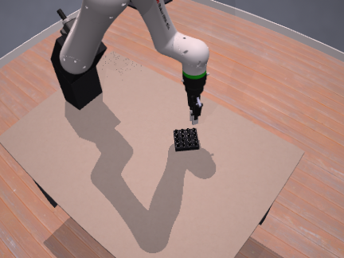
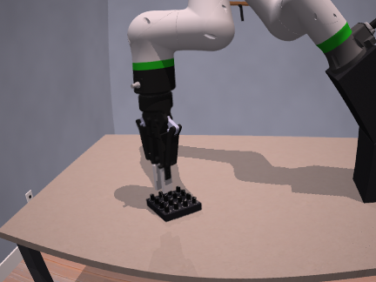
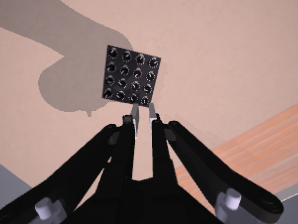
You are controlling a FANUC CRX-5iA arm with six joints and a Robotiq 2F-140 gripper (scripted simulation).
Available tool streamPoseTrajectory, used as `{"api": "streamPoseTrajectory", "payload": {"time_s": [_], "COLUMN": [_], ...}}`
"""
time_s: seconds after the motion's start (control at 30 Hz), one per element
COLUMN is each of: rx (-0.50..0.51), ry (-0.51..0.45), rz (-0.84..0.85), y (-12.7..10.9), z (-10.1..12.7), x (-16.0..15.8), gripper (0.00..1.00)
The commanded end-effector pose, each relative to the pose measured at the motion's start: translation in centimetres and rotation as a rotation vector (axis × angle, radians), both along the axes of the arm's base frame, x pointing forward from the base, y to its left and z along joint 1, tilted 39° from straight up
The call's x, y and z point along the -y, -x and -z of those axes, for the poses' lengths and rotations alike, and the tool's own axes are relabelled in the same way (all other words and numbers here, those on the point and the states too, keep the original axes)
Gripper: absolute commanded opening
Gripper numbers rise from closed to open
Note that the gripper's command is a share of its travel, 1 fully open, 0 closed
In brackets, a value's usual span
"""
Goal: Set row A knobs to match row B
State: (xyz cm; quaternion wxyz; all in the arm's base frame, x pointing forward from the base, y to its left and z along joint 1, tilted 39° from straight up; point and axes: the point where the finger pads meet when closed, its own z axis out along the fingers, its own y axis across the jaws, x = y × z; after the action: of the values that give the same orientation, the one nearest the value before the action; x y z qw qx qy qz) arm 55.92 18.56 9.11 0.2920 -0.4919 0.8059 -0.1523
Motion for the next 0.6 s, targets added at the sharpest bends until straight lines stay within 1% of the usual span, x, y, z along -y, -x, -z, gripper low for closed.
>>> {"api": "streamPoseTrajectory", "payload": {"time_s": [0.0, 0.57], "rx": [0.001, 0.001], "ry": [0.0, 0.0], "rz": [0.0, 0.0], "y": [-0.1, -1.2], "z": [0.1, 1.7], "x": [0.0, -0.1], "gripper": [0.12, 0.12]}}
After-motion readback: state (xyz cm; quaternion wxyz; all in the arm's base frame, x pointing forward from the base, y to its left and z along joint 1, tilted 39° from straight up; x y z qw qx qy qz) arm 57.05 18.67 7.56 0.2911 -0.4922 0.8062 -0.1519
